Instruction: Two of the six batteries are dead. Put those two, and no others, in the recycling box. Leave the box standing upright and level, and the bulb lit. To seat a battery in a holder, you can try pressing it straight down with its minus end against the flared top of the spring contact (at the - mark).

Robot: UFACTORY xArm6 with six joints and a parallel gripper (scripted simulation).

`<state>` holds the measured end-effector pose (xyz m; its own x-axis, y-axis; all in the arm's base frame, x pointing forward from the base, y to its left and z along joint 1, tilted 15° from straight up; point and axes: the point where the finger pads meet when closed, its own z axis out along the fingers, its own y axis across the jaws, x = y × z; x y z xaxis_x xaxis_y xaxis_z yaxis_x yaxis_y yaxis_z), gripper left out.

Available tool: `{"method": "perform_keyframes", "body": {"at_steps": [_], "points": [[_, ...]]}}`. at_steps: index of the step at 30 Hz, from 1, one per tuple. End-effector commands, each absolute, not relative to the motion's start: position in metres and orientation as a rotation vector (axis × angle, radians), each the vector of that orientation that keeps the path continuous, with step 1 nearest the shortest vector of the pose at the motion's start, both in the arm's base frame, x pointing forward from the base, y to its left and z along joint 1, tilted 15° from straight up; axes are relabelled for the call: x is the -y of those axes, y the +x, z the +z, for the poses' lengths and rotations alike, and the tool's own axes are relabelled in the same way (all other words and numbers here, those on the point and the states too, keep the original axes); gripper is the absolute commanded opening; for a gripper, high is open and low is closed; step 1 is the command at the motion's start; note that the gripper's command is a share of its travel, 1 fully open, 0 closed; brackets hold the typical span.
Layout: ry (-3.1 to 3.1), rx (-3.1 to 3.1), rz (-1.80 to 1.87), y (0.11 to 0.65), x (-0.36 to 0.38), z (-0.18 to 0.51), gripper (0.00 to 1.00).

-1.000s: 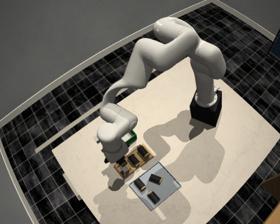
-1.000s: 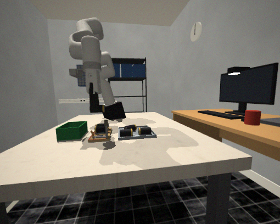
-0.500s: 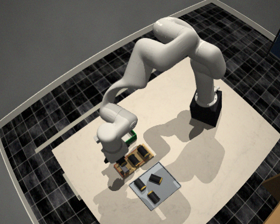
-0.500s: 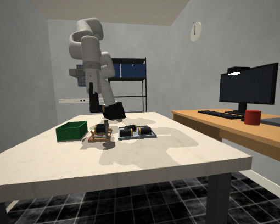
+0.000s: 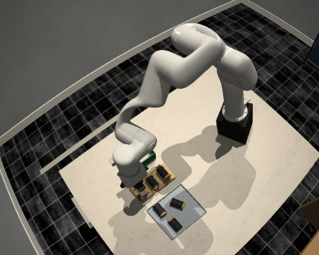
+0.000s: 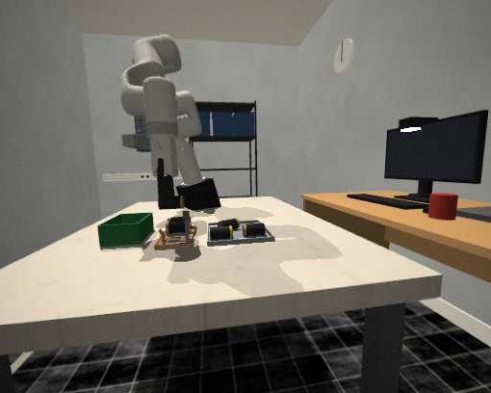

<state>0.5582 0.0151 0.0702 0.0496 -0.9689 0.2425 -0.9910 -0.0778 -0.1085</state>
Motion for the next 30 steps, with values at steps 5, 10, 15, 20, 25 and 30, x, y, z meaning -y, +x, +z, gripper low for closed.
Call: {"method": "perform_keyframes", "body": {"at_steps": [5,10,15,20,25,30], "points": [[2.213,2.073,0.392,0.5597,-0.0155,0.0718,0.28],[2.213,2.073,0.392,0.5604,-0.0156,0.0718,0.28],[2.213,2.073,0.392,0.5609,-0.0156,0.0719,0.28],[2.213,2.073,0.392,0.5609,-0.0156,0.0719,0.28],[2.213,2.073,0.392,0.5609,-0.0156,0.0719,0.28],[2.213,2.073,0.392,0.5617,-0.0143,0.0665,0.28]]}}
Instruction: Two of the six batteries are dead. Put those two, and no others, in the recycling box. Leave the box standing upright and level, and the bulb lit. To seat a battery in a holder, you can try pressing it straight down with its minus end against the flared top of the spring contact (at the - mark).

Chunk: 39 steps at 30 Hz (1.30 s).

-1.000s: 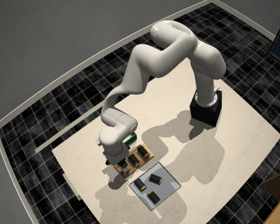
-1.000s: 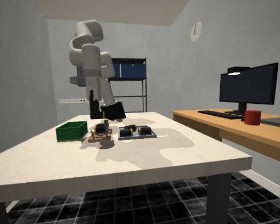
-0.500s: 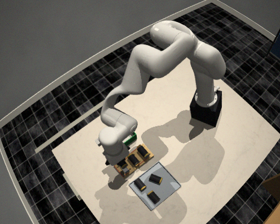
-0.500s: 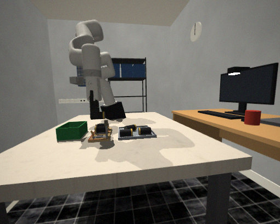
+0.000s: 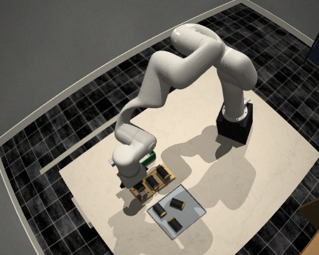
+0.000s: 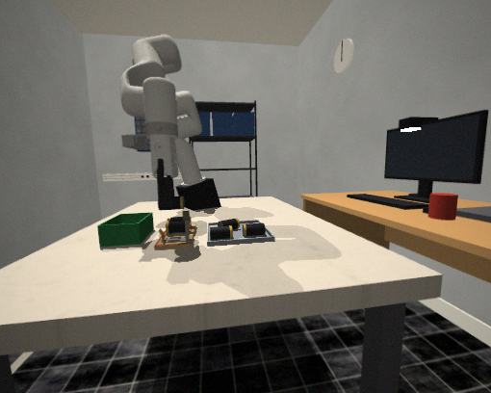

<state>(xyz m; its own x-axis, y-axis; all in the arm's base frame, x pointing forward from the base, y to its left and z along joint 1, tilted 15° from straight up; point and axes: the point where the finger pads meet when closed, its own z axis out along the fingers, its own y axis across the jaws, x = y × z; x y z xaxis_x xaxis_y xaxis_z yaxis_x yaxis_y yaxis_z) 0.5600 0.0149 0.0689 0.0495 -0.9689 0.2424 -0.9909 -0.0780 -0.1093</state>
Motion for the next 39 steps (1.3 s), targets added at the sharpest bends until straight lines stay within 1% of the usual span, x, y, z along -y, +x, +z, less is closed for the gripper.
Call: {"method": "perform_keyframes", "body": {"at_steps": [1,10,39], "points": [[2.213,2.073,0.392,0.562,-0.014,0.063,0.28],[2.213,2.073,0.392,0.567,-0.005,0.027,0.28],[2.213,2.073,0.392,0.568,-0.002,0.015,0.28]]}}
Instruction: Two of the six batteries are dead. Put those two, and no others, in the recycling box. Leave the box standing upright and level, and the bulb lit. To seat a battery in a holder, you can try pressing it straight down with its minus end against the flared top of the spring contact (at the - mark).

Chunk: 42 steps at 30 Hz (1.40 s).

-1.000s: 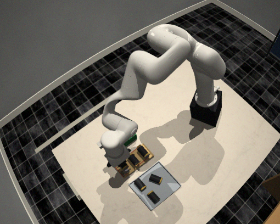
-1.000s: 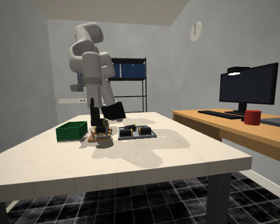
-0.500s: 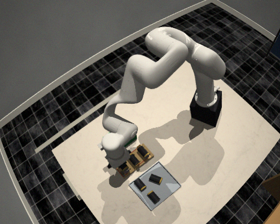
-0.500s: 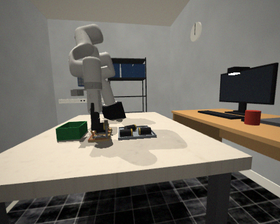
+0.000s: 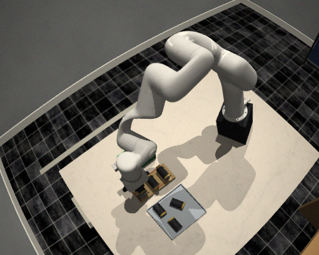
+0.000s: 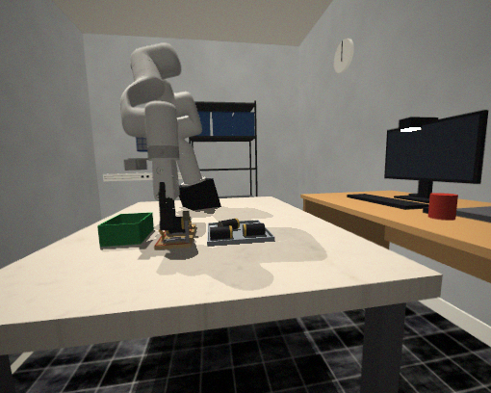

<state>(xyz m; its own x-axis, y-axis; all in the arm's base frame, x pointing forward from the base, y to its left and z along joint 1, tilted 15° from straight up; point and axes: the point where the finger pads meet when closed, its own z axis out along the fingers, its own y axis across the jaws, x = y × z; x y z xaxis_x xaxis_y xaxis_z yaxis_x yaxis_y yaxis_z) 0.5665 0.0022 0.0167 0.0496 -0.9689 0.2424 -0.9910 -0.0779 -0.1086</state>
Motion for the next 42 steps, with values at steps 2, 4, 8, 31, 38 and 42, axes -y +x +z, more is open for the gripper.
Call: {"method": "perform_keyframes", "body": {"at_steps": [2,4,8,31,38,42], "points": [[2.213,2.073,0.392,0.569,-0.001,0.012,0.28],[2.213,2.073,0.392,0.569,0.0,0.009,0.28],[2.213,2.073,0.392,0.57,0.001,0.005,0.28],[2.213,2.073,0.392,0.572,0.004,-0.008,0.28],[2.213,2.073,0.392,0.572,0.004,-0.008,0.51],[2.213,2.073,0.392,0.572,0.004,-0.008,0.51]]}}
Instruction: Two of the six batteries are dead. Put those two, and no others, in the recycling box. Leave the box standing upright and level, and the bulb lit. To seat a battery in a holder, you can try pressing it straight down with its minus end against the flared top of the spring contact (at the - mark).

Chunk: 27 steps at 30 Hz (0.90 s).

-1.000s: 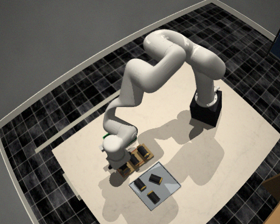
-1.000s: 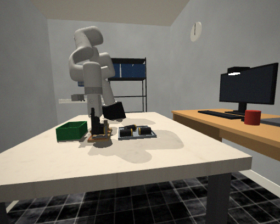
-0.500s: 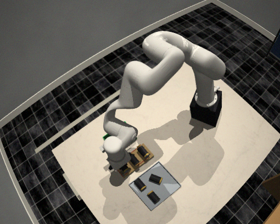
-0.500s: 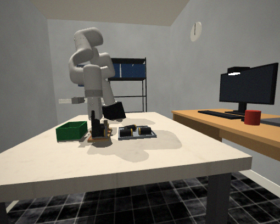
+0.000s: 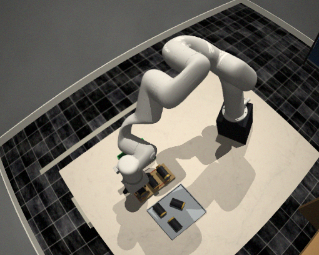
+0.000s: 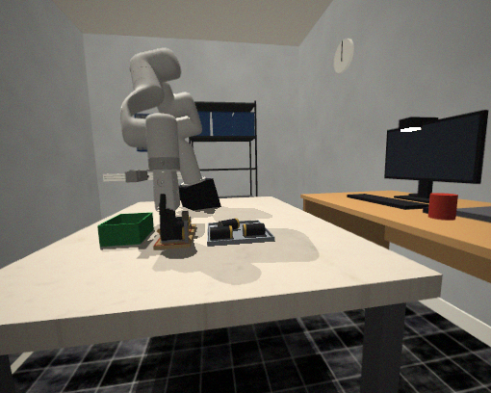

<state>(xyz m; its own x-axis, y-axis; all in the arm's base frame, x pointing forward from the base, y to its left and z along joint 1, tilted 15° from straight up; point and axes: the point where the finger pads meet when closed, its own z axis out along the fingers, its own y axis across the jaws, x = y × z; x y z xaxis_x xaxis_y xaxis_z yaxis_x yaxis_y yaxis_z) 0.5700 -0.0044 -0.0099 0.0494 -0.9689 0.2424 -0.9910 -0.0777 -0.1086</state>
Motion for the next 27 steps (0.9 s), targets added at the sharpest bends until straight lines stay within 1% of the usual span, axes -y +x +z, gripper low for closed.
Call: {"method": "perform_keyframes", "body": {"at_steps": [1,19,27], "points": [[2.213,2.073,0.392,0.572,0.004,-0.008,0.51],[2.213,2.073,0.392,0.571,0.003,-0.006,0.51],[2.213,2.073,0.392,0.569,-0.001,0.011,0.51]]}}
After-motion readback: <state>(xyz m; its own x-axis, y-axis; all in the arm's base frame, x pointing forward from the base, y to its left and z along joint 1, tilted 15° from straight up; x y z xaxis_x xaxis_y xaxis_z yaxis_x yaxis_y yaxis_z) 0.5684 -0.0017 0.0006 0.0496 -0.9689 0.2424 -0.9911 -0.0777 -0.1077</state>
